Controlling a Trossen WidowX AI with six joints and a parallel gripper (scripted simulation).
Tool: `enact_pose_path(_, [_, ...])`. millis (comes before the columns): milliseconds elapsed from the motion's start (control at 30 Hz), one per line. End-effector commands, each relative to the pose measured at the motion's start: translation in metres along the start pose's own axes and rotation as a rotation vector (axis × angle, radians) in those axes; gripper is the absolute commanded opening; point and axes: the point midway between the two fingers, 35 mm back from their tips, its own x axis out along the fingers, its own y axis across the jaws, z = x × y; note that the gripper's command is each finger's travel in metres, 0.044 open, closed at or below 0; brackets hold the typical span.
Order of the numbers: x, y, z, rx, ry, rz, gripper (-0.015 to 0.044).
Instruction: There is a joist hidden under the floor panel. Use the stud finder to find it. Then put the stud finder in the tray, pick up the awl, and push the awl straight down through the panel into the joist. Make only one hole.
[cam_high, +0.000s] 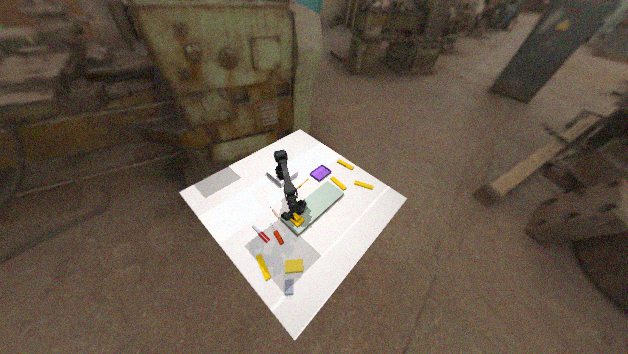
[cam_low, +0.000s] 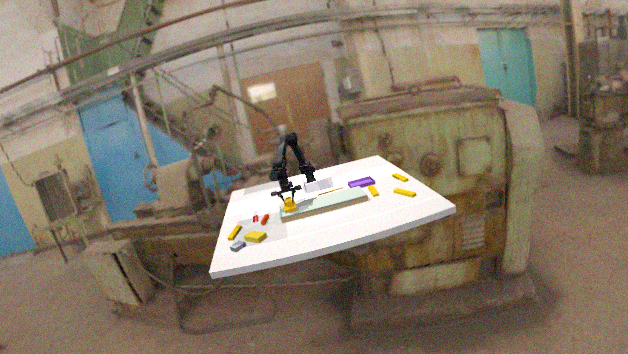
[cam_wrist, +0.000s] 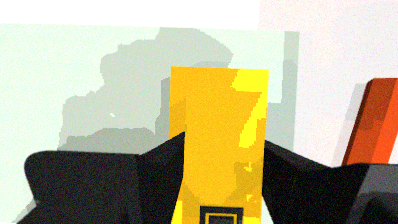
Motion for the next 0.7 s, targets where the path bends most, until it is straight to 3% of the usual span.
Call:
enact_pose_path(0, [0.0, -0.009, 0.0, 0.001, 0.002, -0.003, 0.0])
enact_pose_path(367, [-0.003, -0.004, 0.001, 0.002, 0.0, -0.001, 0.0])
enact_pose_path(667, [-0.043, -0.008, 0.016, 0.002, 0.001, -0.002, 0.0])
